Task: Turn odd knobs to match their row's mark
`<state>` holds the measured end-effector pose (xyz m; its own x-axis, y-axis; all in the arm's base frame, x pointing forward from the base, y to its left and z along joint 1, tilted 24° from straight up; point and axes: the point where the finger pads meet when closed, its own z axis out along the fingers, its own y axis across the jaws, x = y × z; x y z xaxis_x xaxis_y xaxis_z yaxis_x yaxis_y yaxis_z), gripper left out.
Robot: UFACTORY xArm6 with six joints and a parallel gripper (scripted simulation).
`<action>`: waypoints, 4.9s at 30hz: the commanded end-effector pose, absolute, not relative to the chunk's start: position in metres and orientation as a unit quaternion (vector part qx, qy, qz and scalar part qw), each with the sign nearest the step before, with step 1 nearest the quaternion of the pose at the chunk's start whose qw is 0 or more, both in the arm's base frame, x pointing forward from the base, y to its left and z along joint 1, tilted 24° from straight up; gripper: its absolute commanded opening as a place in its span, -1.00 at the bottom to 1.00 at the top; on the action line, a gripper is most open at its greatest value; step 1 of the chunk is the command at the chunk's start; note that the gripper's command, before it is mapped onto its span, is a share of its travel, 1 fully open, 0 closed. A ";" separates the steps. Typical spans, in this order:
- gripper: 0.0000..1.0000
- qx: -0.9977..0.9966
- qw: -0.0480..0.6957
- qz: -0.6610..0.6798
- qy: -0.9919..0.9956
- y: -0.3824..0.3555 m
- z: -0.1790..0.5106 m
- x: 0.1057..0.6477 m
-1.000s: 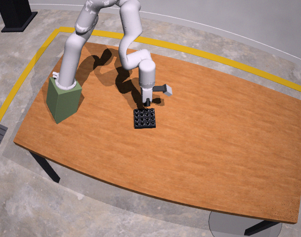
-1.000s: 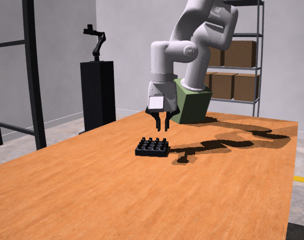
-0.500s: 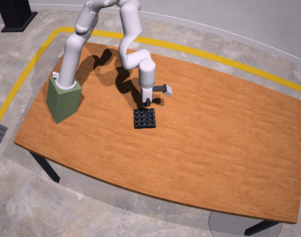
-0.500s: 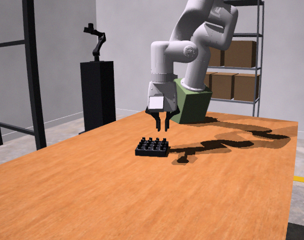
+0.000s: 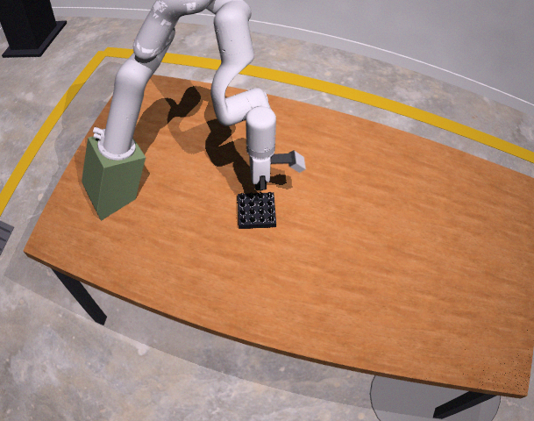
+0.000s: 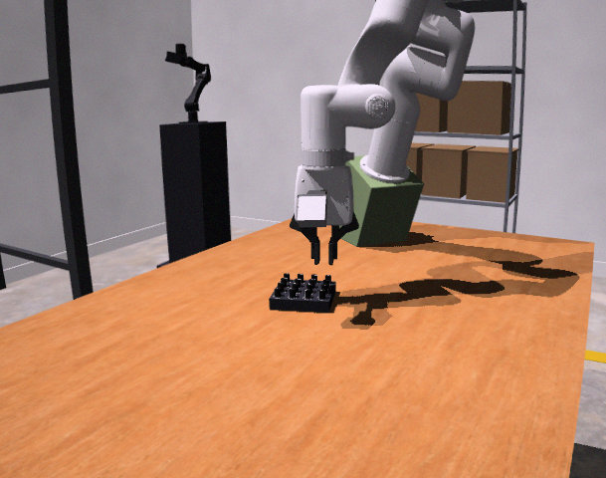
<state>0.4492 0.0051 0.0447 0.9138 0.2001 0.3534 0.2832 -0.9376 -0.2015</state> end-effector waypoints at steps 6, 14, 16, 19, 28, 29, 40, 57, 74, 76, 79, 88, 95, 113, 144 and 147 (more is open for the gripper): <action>-0.61 -0.970 0.125 -0.168 -0.124 0.008 0.037 0.453; -0.61 -0.970 0.125 -0.168 -0.124 0.011 0.027 0.456; -0.61 -0.970 0.125 -0.168 -0.124 0.011 0.026 0.457; -0.61 -0.970 0.125 -0.168 -0.124 0.012 0.024 0.457; -0.61 -0.970 0.125 -0.168 -0.124 0.014 0.015 0.460; -0.61 -0.970 0.125 -0.168 -0.124 0.015 0.015 0.460; -0.61 -0.970 0.125 -0.168 -0.124 0.016 0.011 0.461; -0.61 -0.970 0.125 -0.168 -0.124 0.016 0.011 0.462; -0.61 -0.970 0.125 -0.168 -0.124 0.016 0.011 0.462; -0.61 -0.970 0.125 -0.168 -0.124 0.016 0.011 0.462; -0.61 -0.970 0.125 -0.168 -0.124 0.016 0.011 0.462; -0.61 -0.970 0.125 -0.168 -0.124 0.016 0.010 0.462; -0.61 -0.970 0.125 -0.168 -0.124 0.017 0.006 0.463; -0.61 -0.970 0.125 -0.168 -0.124 0.019 0.000 0.465; -0.61 -0.970 0.125 -0.168 -0.124 0.019 0.000 0.465; -0.61 -0.970 0.125 -0.168 -0.124 0.019 0.000 0.465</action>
<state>0.4641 0.0193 -0.0007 0.9136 0.2000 0.3539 0.2833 -0.9376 -0.2015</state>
